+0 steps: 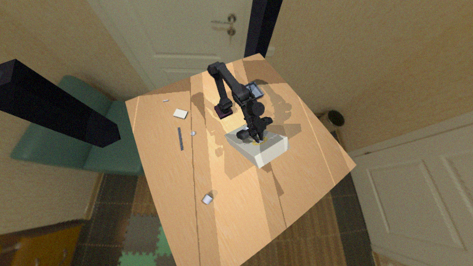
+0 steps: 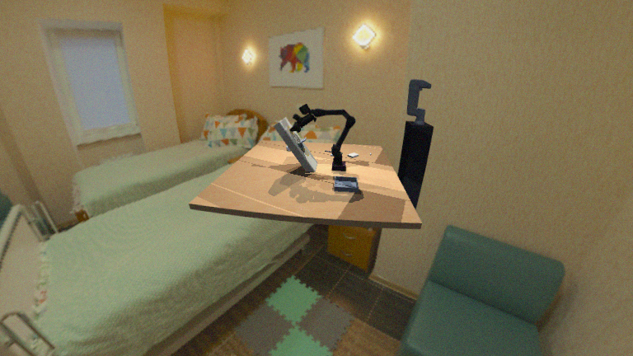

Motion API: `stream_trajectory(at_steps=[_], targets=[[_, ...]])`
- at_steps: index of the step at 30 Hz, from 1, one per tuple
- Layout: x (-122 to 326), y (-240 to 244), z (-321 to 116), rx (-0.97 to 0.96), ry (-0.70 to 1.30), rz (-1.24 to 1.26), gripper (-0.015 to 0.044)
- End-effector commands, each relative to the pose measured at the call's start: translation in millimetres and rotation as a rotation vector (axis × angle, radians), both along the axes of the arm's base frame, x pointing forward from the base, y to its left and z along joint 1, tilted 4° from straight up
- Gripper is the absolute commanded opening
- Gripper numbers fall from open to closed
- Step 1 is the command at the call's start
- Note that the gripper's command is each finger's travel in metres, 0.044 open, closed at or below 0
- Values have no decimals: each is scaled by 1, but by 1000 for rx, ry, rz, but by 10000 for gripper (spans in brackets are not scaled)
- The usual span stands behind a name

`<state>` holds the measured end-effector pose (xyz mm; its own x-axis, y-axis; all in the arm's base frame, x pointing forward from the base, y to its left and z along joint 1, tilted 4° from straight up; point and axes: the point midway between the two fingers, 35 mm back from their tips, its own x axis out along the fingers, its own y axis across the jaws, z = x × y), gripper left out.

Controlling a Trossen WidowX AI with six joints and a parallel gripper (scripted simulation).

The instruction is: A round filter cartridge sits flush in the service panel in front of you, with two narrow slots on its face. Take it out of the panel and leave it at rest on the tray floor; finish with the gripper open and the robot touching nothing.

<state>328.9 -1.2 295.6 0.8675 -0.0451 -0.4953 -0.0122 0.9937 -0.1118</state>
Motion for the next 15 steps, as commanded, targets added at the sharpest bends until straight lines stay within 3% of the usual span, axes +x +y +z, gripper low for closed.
stream_trajectory(at_steps=[1, 8, 15], targets=[[-18, 2, 11, 1, 7, 1, 0], [-60, 4, 34, 0, 12, 2, 0], [-63, 4, 30, 0, 13, 2, 0]])
